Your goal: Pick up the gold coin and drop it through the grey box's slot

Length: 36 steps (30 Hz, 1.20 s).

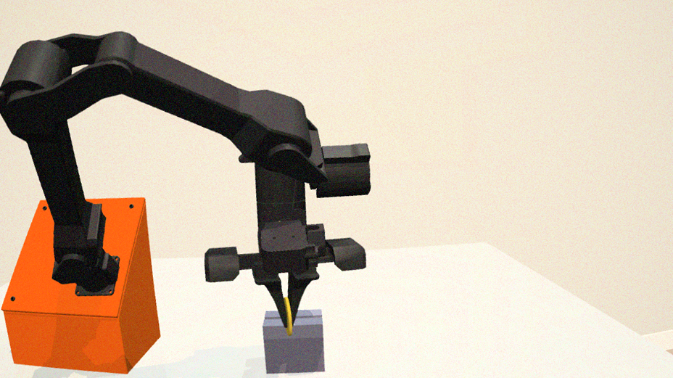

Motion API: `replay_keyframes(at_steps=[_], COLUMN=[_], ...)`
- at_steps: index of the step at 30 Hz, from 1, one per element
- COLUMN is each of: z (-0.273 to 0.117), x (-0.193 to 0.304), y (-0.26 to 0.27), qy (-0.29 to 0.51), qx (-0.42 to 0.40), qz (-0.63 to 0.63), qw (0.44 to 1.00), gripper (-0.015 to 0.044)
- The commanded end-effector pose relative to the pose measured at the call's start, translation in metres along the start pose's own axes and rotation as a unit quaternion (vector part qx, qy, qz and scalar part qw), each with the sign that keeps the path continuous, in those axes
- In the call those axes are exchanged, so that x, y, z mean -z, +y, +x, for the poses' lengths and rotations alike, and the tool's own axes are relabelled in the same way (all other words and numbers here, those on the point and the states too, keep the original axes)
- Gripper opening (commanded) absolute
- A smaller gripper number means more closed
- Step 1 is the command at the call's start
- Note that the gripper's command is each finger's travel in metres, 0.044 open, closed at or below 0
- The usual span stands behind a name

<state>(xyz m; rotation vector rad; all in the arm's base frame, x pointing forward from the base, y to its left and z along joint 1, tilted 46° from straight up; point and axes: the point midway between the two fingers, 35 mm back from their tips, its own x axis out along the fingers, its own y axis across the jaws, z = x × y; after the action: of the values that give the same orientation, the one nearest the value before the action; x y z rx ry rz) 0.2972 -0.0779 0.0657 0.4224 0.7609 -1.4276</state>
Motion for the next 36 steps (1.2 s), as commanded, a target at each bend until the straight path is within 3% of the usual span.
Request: replay_keyframes(at_steps=[1, 18, 36], z=[-0.0012, -0.0016, -0.0019], x=[0.0002, 0.0004, 0.0006], y=[0.0015, 0.0053, 0.0093], qy=[0.002, 0.002, 0.001], qx=[-0.001, -0.002, -0.002], qz=[-0.067, -0.351, -0.619], qw=[0.998, 0.936, 0.785], gripper=[0.0000, 0.0000, 0.0000])
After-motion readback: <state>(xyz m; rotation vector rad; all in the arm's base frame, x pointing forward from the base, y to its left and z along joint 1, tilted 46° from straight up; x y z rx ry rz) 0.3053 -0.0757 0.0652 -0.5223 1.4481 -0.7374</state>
